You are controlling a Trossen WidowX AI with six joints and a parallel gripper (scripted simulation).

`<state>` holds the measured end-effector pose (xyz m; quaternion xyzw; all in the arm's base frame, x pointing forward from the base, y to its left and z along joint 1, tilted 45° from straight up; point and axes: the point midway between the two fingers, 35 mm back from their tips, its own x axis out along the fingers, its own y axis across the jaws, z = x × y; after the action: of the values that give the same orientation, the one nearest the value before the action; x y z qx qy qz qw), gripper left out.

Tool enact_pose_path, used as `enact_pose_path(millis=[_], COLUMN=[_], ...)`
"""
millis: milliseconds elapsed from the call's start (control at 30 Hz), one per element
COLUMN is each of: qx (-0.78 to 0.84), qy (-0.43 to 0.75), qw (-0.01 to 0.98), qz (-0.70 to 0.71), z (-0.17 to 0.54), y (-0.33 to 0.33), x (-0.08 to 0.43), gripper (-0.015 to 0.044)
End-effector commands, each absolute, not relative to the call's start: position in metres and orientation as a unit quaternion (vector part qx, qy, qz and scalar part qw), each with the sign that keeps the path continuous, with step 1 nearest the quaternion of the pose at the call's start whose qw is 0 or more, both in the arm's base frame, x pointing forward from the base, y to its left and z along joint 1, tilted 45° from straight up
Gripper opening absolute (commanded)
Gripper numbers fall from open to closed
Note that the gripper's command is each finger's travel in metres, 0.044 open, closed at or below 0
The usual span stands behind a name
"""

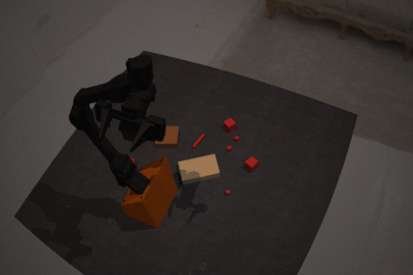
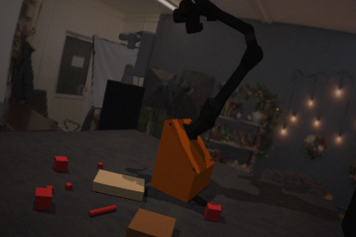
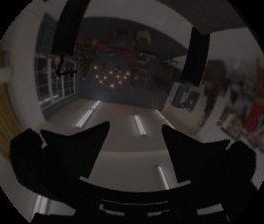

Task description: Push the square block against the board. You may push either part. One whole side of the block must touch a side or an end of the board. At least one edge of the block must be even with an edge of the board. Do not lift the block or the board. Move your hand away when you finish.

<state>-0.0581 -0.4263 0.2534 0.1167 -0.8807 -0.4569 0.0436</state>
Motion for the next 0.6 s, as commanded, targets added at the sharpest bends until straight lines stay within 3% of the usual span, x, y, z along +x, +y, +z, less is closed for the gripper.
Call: enact_pose_path(millis=[0,467,567], qx=[0.117,0.237,0.266], qy=[-0.881,-0.784,-0.753], qw=[0.044,0.063,0.072], qz=[-0.457,-0.571,-0.597], z=[0.253,0.213,0.202], y=[-0.426,-0.445,-0.448], x=[-0.058,-0.004,0.012], gripper=[0.0374,0.0006,0.0])
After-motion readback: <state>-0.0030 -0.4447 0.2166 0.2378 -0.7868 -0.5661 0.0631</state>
